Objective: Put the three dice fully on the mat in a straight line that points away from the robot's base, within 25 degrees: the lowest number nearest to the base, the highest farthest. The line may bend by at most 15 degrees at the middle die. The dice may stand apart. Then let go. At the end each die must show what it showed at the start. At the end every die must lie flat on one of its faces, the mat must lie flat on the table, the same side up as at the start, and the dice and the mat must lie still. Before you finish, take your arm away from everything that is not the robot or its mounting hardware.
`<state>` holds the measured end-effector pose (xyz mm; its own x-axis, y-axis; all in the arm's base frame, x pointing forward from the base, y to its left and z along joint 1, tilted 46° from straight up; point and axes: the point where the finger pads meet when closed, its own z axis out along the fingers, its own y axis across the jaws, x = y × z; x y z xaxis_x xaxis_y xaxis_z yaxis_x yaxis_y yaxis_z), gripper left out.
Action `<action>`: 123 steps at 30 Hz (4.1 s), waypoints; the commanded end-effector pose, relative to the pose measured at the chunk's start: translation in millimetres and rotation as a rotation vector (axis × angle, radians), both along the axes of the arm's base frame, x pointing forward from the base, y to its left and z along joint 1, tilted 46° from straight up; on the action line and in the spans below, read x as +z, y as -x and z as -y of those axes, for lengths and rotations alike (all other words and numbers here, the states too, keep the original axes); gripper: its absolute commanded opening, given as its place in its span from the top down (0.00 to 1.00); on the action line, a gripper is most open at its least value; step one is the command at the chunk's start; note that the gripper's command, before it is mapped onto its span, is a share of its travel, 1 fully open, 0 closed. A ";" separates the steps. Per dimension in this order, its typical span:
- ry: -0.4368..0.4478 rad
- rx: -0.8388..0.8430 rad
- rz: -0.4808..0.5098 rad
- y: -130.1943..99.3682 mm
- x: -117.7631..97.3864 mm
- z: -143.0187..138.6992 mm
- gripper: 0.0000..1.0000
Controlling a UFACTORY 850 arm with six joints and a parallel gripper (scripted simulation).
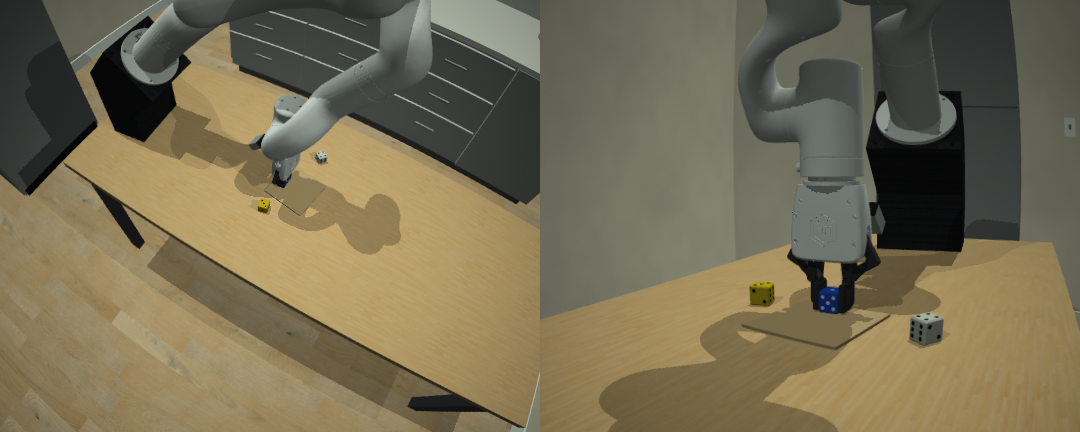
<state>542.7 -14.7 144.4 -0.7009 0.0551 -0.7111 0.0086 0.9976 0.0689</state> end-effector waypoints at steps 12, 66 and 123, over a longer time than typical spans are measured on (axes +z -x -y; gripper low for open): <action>0.000 0.000 0.000 0.0 0.2 0.0 0.73; 0.000 0.000 0.000 48.6 47.9 2.9 0.53; 0.443 0.429 0.029 57.8 59.6 41.1 0.00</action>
